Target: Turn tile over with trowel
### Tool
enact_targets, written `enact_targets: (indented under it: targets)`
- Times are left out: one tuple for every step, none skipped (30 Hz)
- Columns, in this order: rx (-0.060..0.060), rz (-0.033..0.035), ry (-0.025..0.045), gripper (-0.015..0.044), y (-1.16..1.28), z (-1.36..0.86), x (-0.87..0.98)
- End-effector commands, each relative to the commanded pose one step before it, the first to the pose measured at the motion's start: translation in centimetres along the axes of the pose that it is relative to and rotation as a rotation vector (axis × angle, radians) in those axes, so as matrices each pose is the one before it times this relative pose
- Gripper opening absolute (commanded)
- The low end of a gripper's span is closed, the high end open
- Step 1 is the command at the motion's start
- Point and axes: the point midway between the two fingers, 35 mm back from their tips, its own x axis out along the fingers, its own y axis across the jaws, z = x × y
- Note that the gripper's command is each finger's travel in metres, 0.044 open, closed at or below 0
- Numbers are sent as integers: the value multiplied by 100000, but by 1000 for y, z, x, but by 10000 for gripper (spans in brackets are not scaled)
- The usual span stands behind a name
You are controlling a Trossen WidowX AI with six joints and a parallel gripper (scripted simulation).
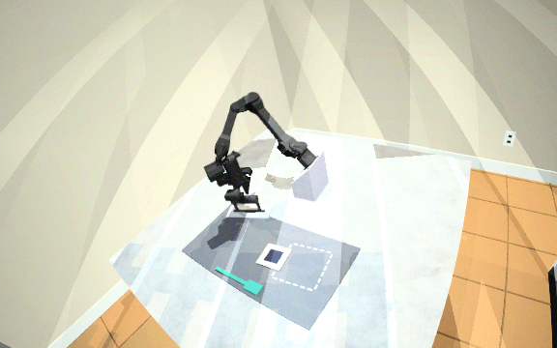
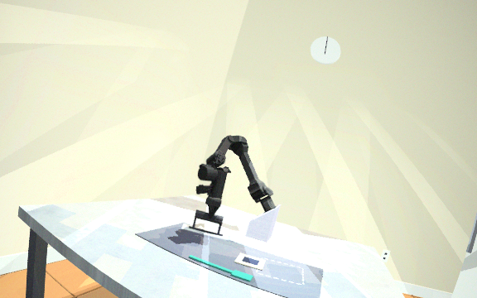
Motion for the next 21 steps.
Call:
enact_targets:
  targets:
    - [738, 1331, -1389, 270, 146, 245, -3302]
    - [-8, -4, -23, 270, -24, -2, -252]
    - [0, 0, 0, 270, 0, 0, 0]
    - [0, 0, 0, 270, 0, 0, 0]
    - [0, 0, 0, 270, 0, 0, 0]
    - [0, 0, 0, 270, 0, 0, 0]
    - [0, 0, 0, 270, 0, 0, 0]
    - [-273, 545, 170, 296, 119, 12, 165]
    - [-6, 3, 13, 300, -7, -4, -552]
    - [-11, -1, -7, 300, -21, -4, -554]
    - [-4, -1, -7, 300, -10, -1, -185]
    - [0, 0, 0, 300, 0, 0, 0]
    - [21, 209, 460, 300, -39, -36, 68]
    - [65, 651, 1360, 300, -115, -107, 200]
    - [113, 1158, 2200, 300, -185, -171, 323]
    - [144, 1536, 2572, 300, -218, -196, 378]
    - [146, 1665, 2439, 300, -210, -181, 359]
    - [144, 1787, 2300, 300, -203, -166, 340]
    - [137, 1903, 2157, 300, -195, -152, 320]
    - [126, 2012, 2010, 300, -188, -138, 301]
    - [111, 2114, 1859, 300, -182, -124, 281]
